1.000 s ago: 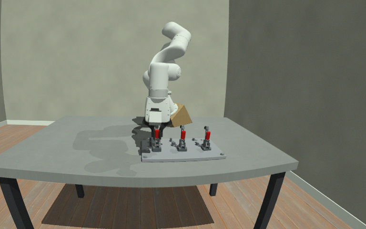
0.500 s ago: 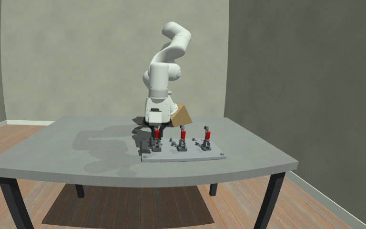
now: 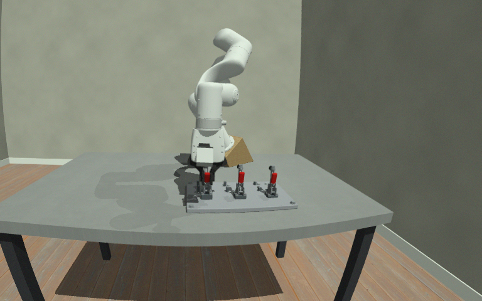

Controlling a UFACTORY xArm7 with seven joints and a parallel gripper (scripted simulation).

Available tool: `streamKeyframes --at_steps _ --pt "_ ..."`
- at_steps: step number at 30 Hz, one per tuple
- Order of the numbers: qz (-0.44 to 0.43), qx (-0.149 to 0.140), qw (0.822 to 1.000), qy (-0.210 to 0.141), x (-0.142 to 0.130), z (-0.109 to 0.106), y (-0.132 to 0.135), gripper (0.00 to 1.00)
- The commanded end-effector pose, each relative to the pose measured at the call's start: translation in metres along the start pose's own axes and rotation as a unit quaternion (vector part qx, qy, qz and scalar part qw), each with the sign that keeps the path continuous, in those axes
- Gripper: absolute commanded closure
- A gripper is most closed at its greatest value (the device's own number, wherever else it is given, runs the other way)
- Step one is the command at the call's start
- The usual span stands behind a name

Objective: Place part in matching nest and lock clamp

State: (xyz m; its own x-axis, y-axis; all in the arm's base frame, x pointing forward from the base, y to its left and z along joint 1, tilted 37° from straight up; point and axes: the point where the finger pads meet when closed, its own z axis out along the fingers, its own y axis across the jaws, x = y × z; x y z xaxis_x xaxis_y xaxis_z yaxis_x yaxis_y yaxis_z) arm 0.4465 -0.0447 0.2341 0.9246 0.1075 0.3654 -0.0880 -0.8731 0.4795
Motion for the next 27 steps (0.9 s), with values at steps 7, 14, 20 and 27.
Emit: streamKeyframes --at_steps 7,14,20,27 --pt "0.0 0.0 1.0 0.002 0.012 0.002 0.0 1.0" --pt "0.0 0.0 1.0 0.002 0.017 0.004 0.0 1.0" --pt "0.0 0.0 1.0 0.002 0.023 0.008 0.0 1.0" --pt "0.0 0.0 1.0 0.002 0.029 0.014 0.0 1.0"
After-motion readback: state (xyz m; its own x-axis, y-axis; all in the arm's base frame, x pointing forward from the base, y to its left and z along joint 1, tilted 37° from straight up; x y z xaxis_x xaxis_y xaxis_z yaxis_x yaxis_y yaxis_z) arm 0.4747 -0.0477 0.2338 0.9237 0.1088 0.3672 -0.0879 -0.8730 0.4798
